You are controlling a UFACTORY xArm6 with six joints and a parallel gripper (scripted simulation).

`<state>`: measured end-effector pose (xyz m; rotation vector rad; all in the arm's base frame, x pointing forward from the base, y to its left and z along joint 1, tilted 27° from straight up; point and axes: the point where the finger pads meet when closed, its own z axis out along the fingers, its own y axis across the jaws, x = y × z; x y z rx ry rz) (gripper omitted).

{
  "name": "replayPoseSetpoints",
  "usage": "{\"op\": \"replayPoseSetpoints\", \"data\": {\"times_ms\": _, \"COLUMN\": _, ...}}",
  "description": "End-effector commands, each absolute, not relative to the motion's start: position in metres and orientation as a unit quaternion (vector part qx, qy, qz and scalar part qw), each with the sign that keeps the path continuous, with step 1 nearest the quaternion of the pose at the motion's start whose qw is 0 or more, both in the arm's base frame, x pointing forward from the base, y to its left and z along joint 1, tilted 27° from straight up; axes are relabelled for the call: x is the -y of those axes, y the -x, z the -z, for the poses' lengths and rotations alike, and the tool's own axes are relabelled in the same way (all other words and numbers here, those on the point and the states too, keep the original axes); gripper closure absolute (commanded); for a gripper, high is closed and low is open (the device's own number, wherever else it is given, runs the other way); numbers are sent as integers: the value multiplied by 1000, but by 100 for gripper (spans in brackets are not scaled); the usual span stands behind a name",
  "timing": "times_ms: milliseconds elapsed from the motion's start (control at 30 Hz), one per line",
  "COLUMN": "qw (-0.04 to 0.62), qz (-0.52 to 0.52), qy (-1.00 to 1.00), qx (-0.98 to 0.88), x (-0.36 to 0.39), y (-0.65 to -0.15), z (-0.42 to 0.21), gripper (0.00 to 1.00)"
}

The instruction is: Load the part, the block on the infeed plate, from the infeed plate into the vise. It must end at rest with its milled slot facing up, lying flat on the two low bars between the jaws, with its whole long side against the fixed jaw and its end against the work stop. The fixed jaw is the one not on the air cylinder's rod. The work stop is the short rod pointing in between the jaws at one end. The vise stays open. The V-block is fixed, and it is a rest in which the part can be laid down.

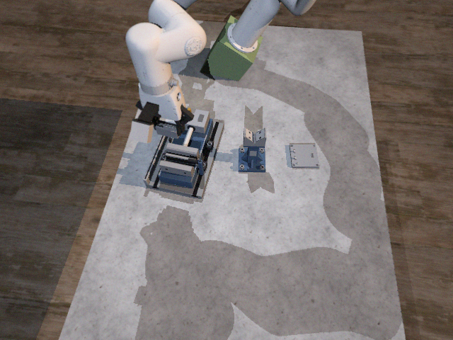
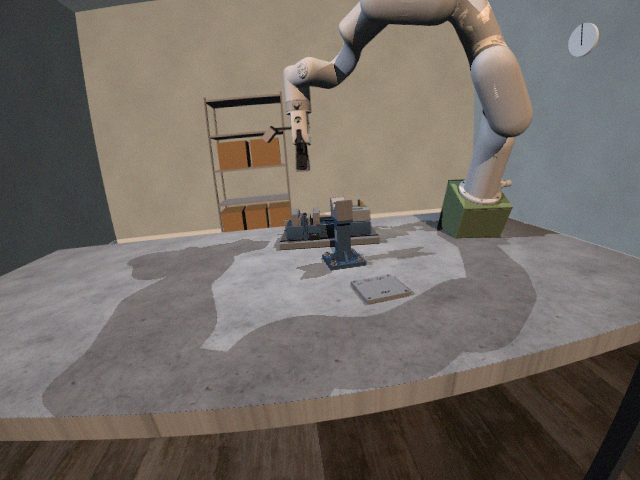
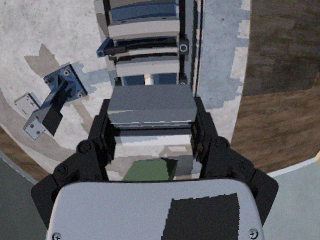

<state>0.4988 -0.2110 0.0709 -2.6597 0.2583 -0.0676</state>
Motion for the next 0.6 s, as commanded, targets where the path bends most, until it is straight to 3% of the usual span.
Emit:
{"op": "replayPoseSetpoints", "data": {"times_ms": 0, "qw": 231, "qz": 29, "qy": 969, "qx": -83, "x": 216, "y": -500, "z": -70, "gripper": 100}}
{"op": "replayPoseSetpoints", "data": {"times_ms": 567, "qw": 231, "qz": 33, "qy": 970, "qx": -70, "x": 221, "y": -500, "z": -67, "gripper": 100}}
